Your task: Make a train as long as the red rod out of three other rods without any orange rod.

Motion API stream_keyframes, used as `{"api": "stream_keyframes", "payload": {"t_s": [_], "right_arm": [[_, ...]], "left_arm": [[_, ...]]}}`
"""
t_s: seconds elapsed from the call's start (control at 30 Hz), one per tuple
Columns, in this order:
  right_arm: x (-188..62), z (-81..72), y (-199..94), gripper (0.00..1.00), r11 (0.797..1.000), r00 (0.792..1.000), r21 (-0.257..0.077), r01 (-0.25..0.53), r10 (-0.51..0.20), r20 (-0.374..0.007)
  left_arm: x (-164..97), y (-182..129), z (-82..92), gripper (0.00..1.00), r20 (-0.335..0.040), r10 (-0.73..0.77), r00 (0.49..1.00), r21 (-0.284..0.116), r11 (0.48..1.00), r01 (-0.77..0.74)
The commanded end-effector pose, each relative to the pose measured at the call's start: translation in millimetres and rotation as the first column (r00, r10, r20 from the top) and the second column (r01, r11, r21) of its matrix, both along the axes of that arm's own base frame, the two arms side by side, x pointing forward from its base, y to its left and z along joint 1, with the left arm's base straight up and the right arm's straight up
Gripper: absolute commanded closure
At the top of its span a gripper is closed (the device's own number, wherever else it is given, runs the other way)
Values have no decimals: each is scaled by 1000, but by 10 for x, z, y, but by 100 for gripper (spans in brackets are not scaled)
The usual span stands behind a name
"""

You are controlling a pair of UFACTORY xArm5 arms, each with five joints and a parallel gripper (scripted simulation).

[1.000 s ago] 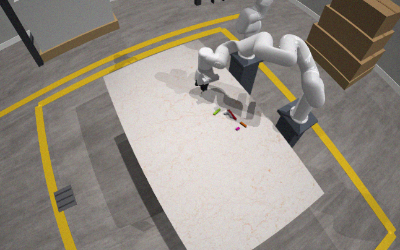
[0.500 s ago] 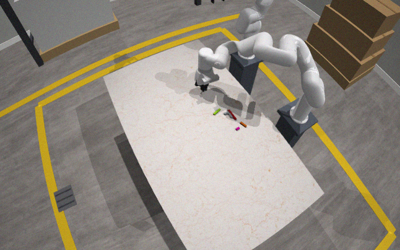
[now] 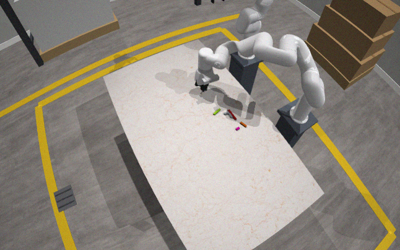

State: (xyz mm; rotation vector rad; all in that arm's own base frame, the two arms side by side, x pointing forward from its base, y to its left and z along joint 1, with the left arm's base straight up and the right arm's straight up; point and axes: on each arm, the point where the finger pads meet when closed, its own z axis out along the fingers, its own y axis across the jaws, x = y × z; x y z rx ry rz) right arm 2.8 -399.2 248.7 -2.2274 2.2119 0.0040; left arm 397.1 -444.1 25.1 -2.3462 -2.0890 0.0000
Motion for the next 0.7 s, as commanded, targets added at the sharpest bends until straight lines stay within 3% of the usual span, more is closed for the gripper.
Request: {"api": "stream_keyframes", "payload": {"t_s": [0.0, 0.27, 0.67], "right_arm": [[0, 13, -8, 0, 1000, 1000, -4, 0, 0, 0], [0, 13, -8, 0, 1000, 1000, -4, 0, 0, 0], [0, 13, -8, 0, 1000, 1000, -4, 0, 0, 0]], "left_arm": [[10, -11, 20, 94, 3, 0, 1000, -3, 1000, 0], [10, -11, 20, 94, 3, 0, 1000, -3, 1000, 0], [10, -11, 20, 78, 3, 0, 1000, -3, 1000, 0]]}}
